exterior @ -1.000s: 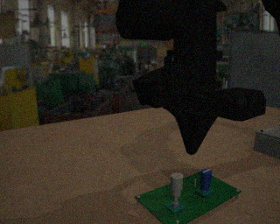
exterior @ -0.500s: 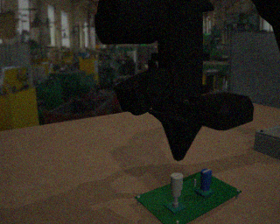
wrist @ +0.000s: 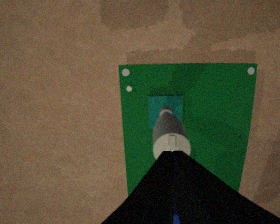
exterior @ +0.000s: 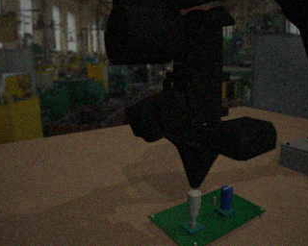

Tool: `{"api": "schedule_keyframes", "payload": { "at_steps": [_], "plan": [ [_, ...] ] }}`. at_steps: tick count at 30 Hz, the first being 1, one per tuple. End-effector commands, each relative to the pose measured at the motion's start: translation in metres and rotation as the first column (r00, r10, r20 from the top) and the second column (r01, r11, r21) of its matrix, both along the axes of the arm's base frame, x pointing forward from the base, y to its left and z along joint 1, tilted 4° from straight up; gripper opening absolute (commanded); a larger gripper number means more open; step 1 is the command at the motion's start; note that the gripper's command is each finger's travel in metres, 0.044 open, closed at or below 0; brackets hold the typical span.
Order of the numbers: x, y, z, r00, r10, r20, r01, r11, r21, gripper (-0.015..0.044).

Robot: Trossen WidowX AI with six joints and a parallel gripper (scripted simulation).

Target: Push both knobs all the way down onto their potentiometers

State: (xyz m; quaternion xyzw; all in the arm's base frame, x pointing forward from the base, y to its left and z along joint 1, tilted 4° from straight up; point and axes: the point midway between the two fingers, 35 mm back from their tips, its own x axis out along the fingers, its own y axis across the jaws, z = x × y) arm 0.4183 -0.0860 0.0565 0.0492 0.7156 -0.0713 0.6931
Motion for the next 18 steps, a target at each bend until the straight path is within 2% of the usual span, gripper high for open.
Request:
{"api": "schedule_keyframes", "payload": {
  "at_steps": [1, 18],
  "plan": [
    [-0.0009, -0.0007, -0.0056, 1.000, -0.003, -0.004, 0.003, 1.000, -0.003, 0.0000],
    [-0.0010, -0.0007, -0.0071, 1.000, -0.003, -0.004, 0.003, 1.000, -0.003, 0.0000]
  ]
}}
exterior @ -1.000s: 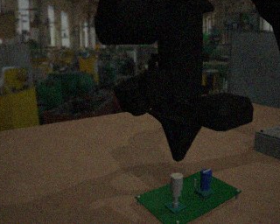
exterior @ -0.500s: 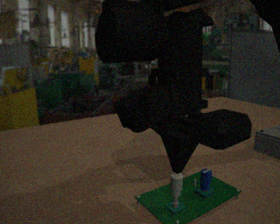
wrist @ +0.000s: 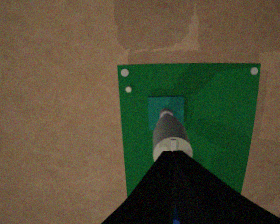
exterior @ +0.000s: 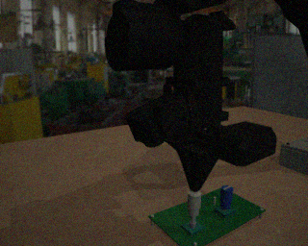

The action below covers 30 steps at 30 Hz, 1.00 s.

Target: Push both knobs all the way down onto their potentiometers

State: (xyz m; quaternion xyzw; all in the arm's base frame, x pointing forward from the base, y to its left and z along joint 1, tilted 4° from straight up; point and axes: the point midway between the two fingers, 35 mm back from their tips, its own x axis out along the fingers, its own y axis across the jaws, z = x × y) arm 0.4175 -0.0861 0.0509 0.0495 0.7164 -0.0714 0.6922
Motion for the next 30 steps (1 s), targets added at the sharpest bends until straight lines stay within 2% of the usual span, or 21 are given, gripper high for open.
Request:
{"api": "schedule_keyframes", "payload": {
  "at_steps": [1, 30],
  "plan": [
    [-0.0002, -0.0007, -0.0018, 1.000, -0.003, -0.001, 0.003, 1.000, -0.003, 0.0000],
    [-0.0003, -0.0008, -0.0042, 1.000, -0.003, -0.001, 0.003, 1.000, -0.003, 0.0000]
  ]
}}
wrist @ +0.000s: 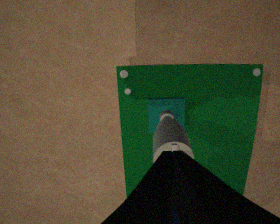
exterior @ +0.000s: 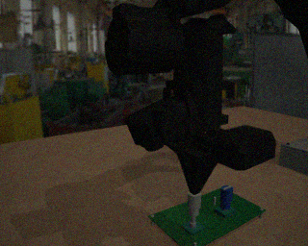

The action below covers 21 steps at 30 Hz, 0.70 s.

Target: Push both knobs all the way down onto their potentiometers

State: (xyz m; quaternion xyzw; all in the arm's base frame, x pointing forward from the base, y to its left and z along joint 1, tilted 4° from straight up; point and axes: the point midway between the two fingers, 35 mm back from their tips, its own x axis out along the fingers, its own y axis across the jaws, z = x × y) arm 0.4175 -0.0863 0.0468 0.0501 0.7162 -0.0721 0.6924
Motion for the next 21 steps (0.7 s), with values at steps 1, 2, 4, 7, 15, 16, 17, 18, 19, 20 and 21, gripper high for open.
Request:
{"api": "schedule_keyframes", "payload": {
  "at_steps": [1, 2, 4, 7, 15, 16, 17, 18, 19, 20, 21],
  "plan": [
    [-0.0003, -0.0006, -0.0001, 1.000, -0.001, -0.002, 0.001, 1.000, -0.003, 0.0000],
    [-0.0003, -0.0006, -0.0003, 1.000, -0.001, -0.002, 0.001, 1.000, -0.003, 0.0000],
    [-0.0003, -0.0006, -0.0015, 1.000, -0.001, -0.002, 0.001, 1.000, -0.003, 0.0000],
    [-0.0005, -0.0007, -0.0041, 1.000, -0.001, -0.002, 0.001, 1.000, -0.003, 0.0000],
    [-0.0005, -0.0007, -0.0050, 1.000, -0.001, -0.002, 0.001, 1.000, -0.003, 0.0000],
    [-0.0005, -0.0007, -0.0050, 1.000, -0.001, -0.002, 0.001, 1.000, -0.003, 0.0000],
    [-0.0005, -0.0008, -0.0053, 1.000, -0.001, -0.002, 0.001, 1.000, -0.003, 0.0000],
    [-0.0005, -0.0008, -0.0058, 1.000, -0.001, -0.002, 0.001, 1.000, -0.003, 0.0000],
    [-0.0005, -0.0008, -0.0065, 1.000, -0.001, -0.002, 0.001, 1.000, -0.003, 0.0000],
    [-0.0006, -0.0008, -0.0073, 1.000, -0.001, -0.002, 0.001, 1.000, -0.003, 0.0000],
    [-0.0006, -0.0008, -0.0081, 1.000, -0.001, -0.002, 0.001, 1.000, -0.003, 0.0000]
  ]
}}
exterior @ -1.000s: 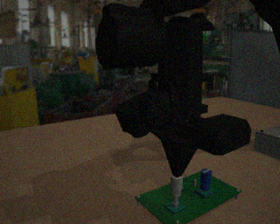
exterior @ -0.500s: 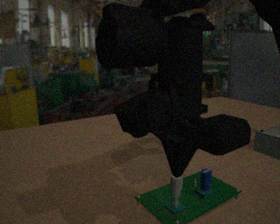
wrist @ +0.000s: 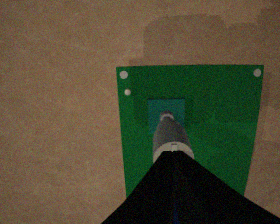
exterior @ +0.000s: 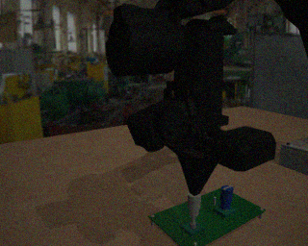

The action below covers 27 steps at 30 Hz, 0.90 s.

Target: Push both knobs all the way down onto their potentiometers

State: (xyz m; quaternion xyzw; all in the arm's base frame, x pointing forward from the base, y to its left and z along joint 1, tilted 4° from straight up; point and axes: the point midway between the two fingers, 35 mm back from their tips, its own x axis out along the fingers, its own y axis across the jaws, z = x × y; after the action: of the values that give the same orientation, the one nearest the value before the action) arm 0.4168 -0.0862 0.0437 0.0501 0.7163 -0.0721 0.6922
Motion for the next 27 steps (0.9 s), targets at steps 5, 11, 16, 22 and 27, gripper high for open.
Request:
{"api": "schedule_keyframes", "payload": {
  "at_steps": [5, 11, 16, 22, 27],
  "plan": [
    [0.0000, -0.0010, -0.0069, 1.000, -0.001, -0.002, 0.001, 1.000, -0.003, 0.0000],
    [0.0000, -0.0010, -0.0072, 1.000, -0.001, -0.002, 0.001, 1.000, -0.003, 0.0000],
    [-0.0002, -0.0011, -0.0110, 1.000, -0.001, -0.002, 0.001, 1.000, -0.003, 0.0000],
    [-0.0002, -0.0011, -0.0119, 1.000, -0.001, -0.002, 0.001, 1.000, -0.003, 0.0000],
    [-0.0002, -0.0012, -0.0126, 1.000, -0.001, -0.002, 0.001, 1.000, -0.003, 0.0000]
  ]
}}
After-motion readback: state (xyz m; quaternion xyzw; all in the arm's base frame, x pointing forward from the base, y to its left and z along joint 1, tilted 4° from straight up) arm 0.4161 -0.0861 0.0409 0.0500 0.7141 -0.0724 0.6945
